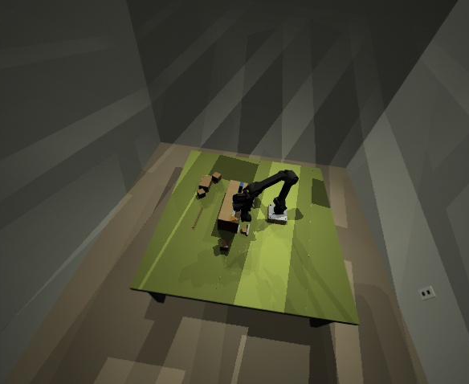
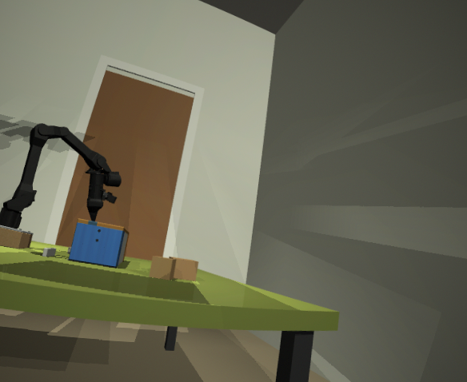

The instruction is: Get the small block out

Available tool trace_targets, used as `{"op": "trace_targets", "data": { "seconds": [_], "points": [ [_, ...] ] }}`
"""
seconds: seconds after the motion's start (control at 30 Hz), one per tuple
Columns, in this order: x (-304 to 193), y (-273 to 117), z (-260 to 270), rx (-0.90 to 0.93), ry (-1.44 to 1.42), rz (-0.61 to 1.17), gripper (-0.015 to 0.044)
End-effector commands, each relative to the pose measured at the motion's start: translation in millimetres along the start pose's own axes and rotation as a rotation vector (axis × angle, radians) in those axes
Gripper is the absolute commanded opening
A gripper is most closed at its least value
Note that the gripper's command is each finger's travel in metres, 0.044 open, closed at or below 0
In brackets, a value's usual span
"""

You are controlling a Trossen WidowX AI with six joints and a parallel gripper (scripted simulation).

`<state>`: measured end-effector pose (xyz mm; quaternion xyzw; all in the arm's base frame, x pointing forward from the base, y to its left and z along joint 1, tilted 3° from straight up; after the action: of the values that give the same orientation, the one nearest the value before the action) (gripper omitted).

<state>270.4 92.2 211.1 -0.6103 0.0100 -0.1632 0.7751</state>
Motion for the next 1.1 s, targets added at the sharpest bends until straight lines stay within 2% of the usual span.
{"op": "trace_targets", "data": {
  "seconds": [0.0,0.57,1.07],
  "points": [
    [-16.1,-3.5,15.1,-0.124,-0.960,-0.048,0.0285],
    [-33.4,-5.1,28.1,-0.303,-2.028,0.040,0.0285],
    [-47.0,-8.1,37.4,-0.459,-2.917,0.260,0.0285]
  ]
}}
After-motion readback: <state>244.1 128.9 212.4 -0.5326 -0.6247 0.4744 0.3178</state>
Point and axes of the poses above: the point midway between the two fingers, 35 mm back from their tips, its own y axis out along the fingers, its own z axis across the jaws, x = y × z, the point moved 7 cm from there along -y, back along the fingers, and after that the axes turned 10 degrees about y, right-handed, at the moved point
